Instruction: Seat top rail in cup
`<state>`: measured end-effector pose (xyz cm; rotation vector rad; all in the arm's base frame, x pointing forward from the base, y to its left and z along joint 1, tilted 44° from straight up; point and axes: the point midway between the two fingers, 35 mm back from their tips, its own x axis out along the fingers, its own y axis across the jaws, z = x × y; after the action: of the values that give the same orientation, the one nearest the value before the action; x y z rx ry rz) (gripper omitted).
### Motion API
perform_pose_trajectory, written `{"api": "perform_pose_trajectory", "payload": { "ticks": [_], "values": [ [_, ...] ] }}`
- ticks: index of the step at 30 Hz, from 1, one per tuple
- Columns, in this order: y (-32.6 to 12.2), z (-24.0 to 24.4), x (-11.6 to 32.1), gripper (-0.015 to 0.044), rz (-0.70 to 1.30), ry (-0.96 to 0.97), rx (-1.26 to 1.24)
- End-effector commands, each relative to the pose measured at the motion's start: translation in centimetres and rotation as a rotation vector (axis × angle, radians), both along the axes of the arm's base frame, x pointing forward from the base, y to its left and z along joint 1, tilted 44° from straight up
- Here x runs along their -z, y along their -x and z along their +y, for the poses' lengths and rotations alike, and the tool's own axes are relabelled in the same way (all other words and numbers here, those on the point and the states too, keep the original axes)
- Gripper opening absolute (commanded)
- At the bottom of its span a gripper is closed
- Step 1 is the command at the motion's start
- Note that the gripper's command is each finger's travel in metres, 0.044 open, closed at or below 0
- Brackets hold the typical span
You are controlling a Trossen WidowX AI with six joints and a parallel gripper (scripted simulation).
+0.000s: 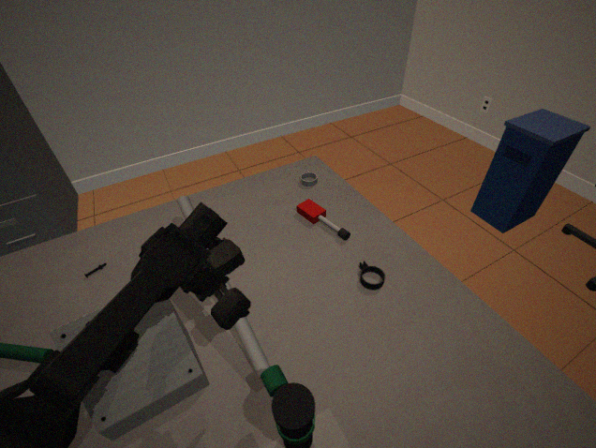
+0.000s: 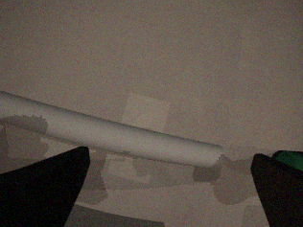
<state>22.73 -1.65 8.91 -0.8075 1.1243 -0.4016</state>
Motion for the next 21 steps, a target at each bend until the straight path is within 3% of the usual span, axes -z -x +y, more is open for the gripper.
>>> {"api": "perform_pose_trajectory", "payload": {
  "ticks": [1, 13, 21],
  "values": [
    [0.2, 3.2, -1.0, 0.0440, -0.328, -0.077, 0.183],
    [0.1, 3.1, -0.9, 0.0440, -0.288, -0.056, 0.165],
    [-1.0, 1.6, 1.1, 0.0440, 0.257, 0.155, -0.089]
  ]
}}
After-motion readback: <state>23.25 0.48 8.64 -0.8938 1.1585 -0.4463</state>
